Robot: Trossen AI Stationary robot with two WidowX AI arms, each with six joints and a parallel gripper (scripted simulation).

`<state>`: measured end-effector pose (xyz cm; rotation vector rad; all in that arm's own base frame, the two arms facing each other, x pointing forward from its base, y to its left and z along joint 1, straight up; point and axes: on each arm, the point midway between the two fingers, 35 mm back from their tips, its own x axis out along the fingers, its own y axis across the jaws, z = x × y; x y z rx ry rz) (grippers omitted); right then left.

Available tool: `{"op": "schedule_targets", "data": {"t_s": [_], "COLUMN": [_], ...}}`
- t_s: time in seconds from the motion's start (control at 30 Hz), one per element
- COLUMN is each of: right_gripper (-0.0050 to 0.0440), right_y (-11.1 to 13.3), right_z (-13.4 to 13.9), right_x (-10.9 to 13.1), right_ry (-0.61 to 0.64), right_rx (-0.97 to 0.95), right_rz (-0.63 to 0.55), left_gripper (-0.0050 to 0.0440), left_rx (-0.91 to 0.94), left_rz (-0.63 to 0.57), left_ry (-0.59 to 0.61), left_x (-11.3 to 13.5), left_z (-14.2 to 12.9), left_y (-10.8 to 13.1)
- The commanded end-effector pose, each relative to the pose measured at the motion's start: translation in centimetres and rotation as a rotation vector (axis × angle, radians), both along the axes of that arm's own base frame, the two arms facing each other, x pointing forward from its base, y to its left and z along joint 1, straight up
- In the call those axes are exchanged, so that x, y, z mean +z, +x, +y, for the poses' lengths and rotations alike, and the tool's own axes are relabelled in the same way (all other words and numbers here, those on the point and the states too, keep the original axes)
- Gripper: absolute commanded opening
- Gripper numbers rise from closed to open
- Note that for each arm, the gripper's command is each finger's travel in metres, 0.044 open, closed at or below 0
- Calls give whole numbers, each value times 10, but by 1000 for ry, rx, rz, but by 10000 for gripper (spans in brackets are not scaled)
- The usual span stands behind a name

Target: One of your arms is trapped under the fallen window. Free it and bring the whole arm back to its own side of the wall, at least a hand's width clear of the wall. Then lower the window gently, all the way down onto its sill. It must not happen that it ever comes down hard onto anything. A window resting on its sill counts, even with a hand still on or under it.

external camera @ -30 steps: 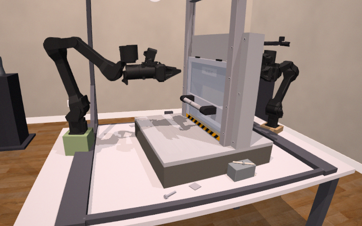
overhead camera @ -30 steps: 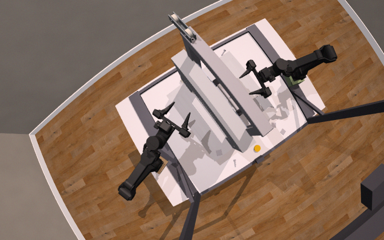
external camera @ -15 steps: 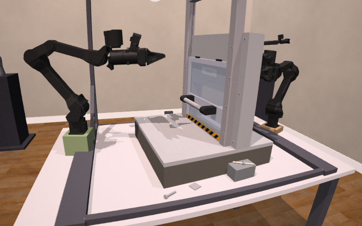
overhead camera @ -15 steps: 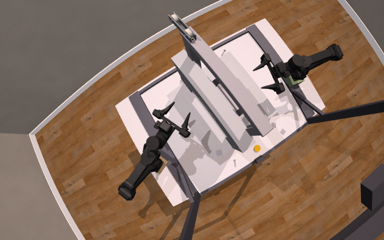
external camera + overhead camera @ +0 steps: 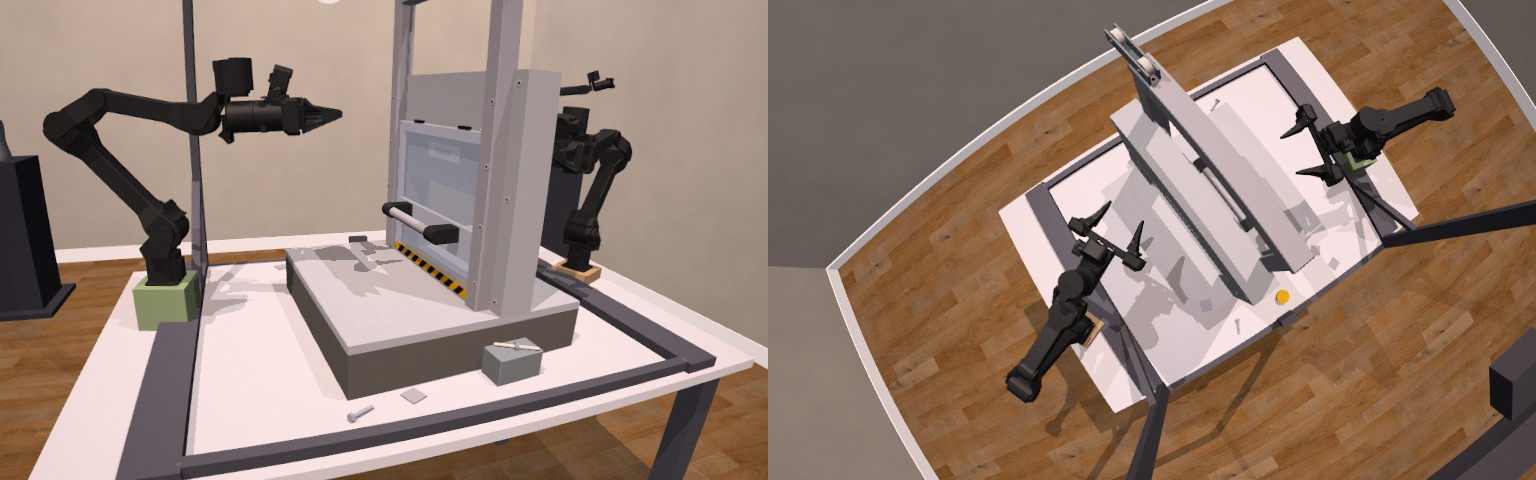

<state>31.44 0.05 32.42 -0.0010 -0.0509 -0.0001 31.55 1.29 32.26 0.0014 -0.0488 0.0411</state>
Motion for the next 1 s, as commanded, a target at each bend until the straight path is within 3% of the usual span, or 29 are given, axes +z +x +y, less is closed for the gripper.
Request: {"op": "schedule_targets", "data": {"t_s": [0.0, 0.23, 0.33, 0.4, 0.8, 0.9, 0.97], "right_gripper": [400, 400, 400, 400, 400, 400, 400], "right_y": [-3, -3, -3, -3, -3, -3, -3], "right_z": [0, 0, 0, 0, 0, 0, 0], "right_x": [16, 16, 16, 16, 16, 16, 16], "right_ry": [6, 6, 6, 6, 6, 6, 6], "right_rx": [0, 0, 0, 0, 0, 0, 0], "right_rz": [-40, -40, -40, -40, -40, -40, -40], "left_gripper": [400, 400, 400, 400, 400, 400, 400], "left_rx": [97, 305, 280, 335, 721, 696, 750], "left_rz": [-25, -19, -15, -19, -16, -13, -16], "left_ry": [0, 2, 2, 3, 5, 4, 6], "left_x": [11, 8, 6, 8, 7, 5, 7], "left_z": [30, 96, 89, 105, 207, 202, 214], "left_y": [-4, -19, -17, -23, -89, -84, -95]}}
